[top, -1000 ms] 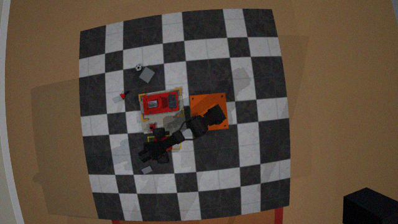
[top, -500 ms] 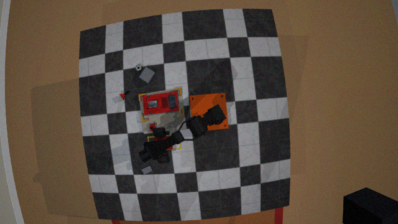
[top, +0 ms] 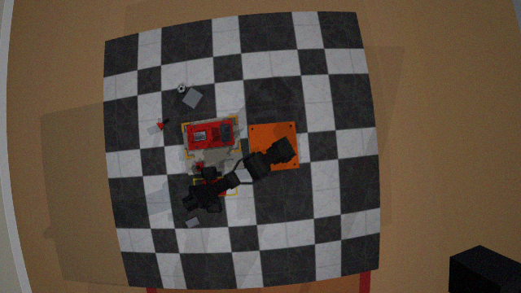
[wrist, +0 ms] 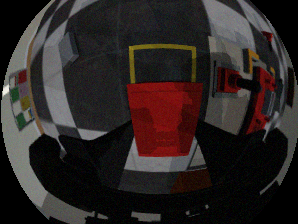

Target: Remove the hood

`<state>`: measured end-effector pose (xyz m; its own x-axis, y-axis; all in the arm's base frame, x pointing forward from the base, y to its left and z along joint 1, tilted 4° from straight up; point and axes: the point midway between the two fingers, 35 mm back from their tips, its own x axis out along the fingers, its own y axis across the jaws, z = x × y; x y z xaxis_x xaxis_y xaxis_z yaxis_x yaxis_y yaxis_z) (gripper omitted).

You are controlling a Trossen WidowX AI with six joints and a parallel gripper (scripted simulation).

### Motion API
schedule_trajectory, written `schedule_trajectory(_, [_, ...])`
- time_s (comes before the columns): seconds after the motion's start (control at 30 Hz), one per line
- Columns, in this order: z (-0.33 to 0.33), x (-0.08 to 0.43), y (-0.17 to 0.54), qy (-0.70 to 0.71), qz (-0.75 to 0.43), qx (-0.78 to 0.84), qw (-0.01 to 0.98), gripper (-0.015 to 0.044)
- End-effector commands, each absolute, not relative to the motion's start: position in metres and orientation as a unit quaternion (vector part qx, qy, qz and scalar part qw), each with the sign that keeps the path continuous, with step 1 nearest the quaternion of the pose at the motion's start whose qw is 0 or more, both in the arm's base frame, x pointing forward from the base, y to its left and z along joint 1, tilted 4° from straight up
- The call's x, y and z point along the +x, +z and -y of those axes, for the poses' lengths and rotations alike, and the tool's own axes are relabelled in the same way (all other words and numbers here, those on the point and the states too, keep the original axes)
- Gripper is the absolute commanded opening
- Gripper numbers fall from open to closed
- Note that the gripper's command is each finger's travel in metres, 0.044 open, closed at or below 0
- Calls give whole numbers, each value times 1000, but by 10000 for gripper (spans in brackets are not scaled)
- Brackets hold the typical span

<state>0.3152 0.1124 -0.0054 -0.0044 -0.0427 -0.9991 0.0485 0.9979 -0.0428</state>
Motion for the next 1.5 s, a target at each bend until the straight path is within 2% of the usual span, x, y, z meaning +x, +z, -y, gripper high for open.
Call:
schedule_trajectory(0.0, [-113, 315, -8, -30, -708, 2, 705, 0])
schedule_trajectory(0.6, [-112, 315, -17, -30, -708, 2, 705, 0])
schedule_trajectory(1.17, [-112, 315, -13, -32, -708, 2, 706, 440])
schedule_trajectory(1.47, [-115, 316, 52, -33, -708, 2, 705, 440])
